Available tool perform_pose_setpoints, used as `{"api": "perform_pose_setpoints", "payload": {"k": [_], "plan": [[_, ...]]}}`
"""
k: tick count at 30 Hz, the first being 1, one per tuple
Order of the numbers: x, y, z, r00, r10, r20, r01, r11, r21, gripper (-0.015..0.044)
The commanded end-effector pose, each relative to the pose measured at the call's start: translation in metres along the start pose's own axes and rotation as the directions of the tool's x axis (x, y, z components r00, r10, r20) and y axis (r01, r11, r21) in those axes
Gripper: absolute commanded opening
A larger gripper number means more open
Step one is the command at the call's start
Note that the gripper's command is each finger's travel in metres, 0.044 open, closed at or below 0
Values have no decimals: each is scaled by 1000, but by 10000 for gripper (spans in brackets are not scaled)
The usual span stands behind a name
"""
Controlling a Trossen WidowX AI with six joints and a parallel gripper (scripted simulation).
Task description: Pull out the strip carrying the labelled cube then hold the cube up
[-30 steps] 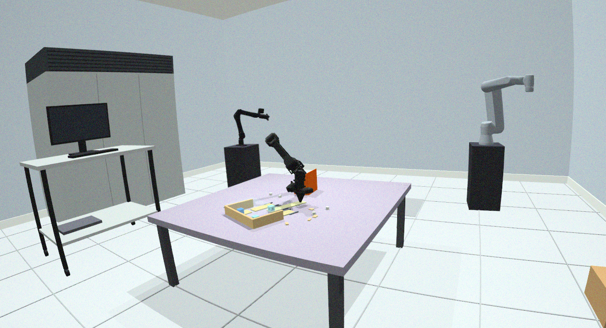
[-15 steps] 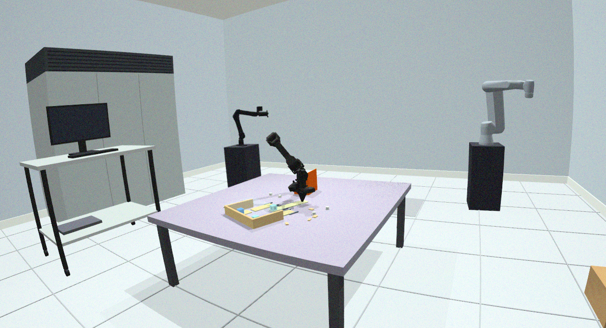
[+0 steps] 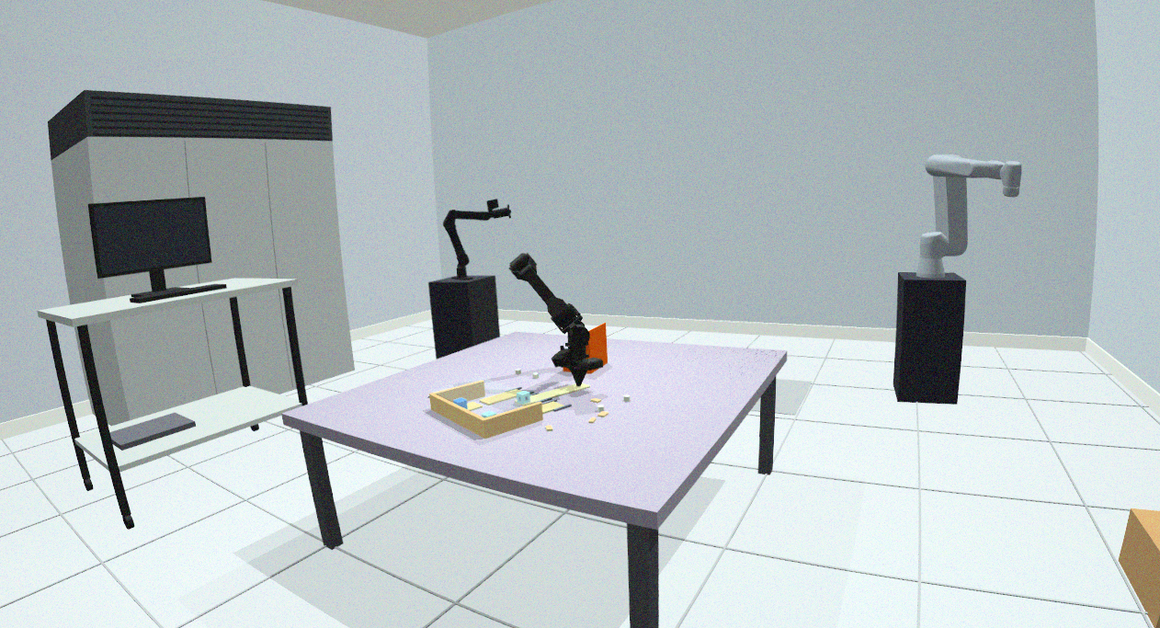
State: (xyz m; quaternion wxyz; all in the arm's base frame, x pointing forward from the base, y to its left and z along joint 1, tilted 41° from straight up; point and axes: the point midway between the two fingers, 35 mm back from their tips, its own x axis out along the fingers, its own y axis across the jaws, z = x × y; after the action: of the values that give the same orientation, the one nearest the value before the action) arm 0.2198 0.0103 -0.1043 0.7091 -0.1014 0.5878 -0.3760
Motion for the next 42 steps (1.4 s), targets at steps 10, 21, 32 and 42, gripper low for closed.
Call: {"api": "perform_pose_setpoints", "payload": {"k": [10,21,32,42], "plan": [[-20,2,2,1000,-5,-16,5,1000,-5,0],[-41,0,27,999,-13,-30,13,1000,-21,131],[-43,-1,65,1000,-14,-28,13,1000,-20,420],[-46,-1,100,1000,-14,-26,14,1000,-19,440]]}}
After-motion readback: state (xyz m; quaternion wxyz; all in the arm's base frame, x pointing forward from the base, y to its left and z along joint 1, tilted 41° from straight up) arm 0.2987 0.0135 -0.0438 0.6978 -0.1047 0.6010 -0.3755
